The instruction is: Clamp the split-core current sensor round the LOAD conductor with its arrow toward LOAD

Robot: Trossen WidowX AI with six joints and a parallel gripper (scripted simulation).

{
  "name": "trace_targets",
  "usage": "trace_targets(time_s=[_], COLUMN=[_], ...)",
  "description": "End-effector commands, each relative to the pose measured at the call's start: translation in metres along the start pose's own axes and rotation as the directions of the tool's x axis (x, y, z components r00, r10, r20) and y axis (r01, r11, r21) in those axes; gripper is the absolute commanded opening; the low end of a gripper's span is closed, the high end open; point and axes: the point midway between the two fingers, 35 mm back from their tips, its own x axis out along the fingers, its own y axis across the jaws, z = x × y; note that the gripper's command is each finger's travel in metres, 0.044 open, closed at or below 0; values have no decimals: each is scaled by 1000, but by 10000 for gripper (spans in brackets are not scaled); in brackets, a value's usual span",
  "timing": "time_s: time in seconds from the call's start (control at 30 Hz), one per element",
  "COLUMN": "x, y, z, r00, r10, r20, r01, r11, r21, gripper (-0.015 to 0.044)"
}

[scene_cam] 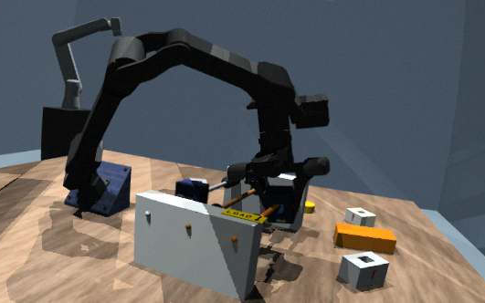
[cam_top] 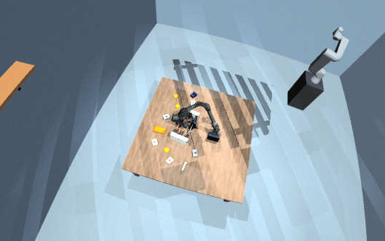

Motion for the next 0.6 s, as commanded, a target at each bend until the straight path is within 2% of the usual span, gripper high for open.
trace_targets(time_s=[0.0, 0.4, 0.5, 0.57], x=[0, 0, 0, 0], y=[0, 1, 0, 0], z=[-1, 0, 0, 0], r00=[1000, 1000, 1000, 1000], r10=[-2, -9, -1, -1], r20=[-2, -3, 0, 0], r01=[2, 9, 1, 1], r11=[1000, 1000, 1000, 1000], r21=[3, 4, 1, 1], gripper=[131, 440, 361, 346])
